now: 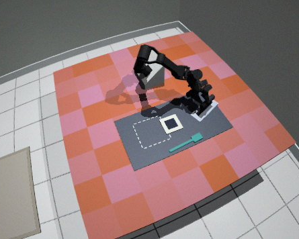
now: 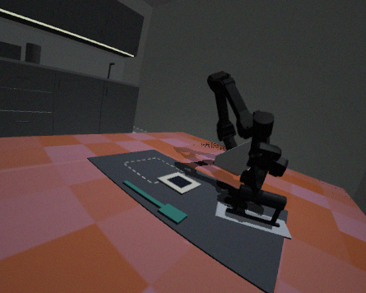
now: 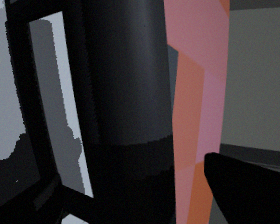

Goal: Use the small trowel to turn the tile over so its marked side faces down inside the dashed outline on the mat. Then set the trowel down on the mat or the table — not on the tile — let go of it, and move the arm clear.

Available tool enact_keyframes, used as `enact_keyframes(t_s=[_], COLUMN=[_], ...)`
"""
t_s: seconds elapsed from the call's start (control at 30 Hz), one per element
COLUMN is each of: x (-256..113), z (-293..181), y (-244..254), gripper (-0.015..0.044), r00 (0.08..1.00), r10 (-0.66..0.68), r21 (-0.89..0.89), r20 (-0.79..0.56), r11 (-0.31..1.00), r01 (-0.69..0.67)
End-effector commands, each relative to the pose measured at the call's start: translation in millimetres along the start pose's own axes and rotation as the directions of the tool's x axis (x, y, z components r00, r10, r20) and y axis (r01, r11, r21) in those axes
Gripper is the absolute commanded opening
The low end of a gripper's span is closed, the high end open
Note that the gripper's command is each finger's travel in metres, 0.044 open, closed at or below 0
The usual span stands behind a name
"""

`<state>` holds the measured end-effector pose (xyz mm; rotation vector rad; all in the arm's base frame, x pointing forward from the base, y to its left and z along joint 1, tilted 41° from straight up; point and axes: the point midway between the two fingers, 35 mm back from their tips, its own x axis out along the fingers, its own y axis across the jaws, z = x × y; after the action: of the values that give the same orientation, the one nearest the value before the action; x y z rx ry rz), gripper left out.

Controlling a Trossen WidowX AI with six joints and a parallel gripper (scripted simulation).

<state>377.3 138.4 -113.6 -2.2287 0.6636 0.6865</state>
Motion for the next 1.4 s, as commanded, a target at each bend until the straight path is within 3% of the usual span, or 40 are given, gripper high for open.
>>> enact_keyframes(t_s=[0.0, 0.67, 0.87, 1.37], x=[7, 38, 38, 38], z=[0, 0, 0, 0], y=[0, 1, 1, 1], gripper=[0.03, 0.03, 0.0142, 0.0043], r00=[1.0, 1.0, 1.0, 1.0], r10=[0.001, -0.002, -0.002, -0.002], r21=[-0.004, -0.007, -0.007, -0.007], r20=[0.003, 0.0, 0.0, 0.0], r11=[1.0, 1.0, 1.0, 1.0], r01=[-0.001, 0.002, 0.002, 0.002])
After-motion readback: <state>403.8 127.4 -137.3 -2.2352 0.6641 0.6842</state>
